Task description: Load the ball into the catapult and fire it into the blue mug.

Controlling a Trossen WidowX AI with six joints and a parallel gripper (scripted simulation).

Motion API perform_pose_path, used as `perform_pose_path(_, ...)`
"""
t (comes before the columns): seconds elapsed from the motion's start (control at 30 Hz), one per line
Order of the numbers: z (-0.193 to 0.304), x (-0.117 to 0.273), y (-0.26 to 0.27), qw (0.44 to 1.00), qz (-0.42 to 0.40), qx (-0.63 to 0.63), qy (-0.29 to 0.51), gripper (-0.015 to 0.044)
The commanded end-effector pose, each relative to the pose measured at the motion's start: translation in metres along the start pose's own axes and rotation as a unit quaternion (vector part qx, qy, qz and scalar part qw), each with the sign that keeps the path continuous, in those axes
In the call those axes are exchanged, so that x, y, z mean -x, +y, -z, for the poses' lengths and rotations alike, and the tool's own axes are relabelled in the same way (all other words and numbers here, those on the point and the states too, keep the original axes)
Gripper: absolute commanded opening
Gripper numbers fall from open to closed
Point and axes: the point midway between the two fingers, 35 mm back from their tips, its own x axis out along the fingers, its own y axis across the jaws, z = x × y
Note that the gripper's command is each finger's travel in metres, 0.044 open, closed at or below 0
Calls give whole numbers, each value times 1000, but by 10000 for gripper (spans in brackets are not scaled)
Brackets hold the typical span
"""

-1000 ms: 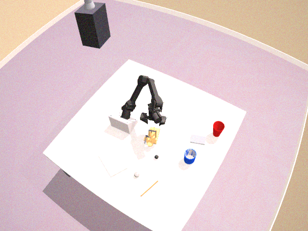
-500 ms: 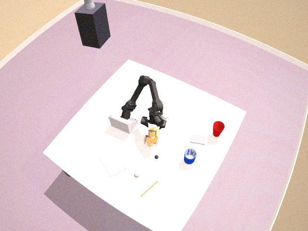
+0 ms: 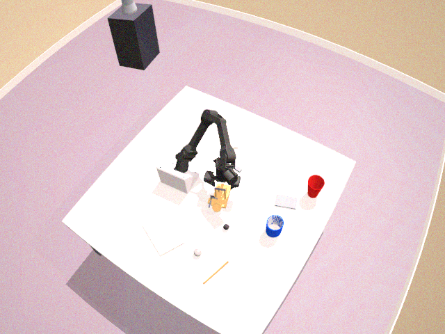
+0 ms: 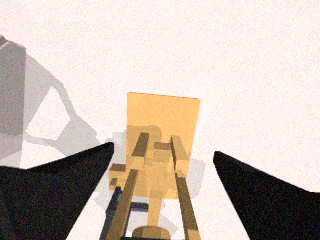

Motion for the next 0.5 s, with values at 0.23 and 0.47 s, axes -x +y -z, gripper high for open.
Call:
perform_pose_path(0.23,-2,-20,3,1000,-3,-3,-6,440)
perform_pose_path(0.47,-3,-25,3,1000,-3,-3,-6,440)
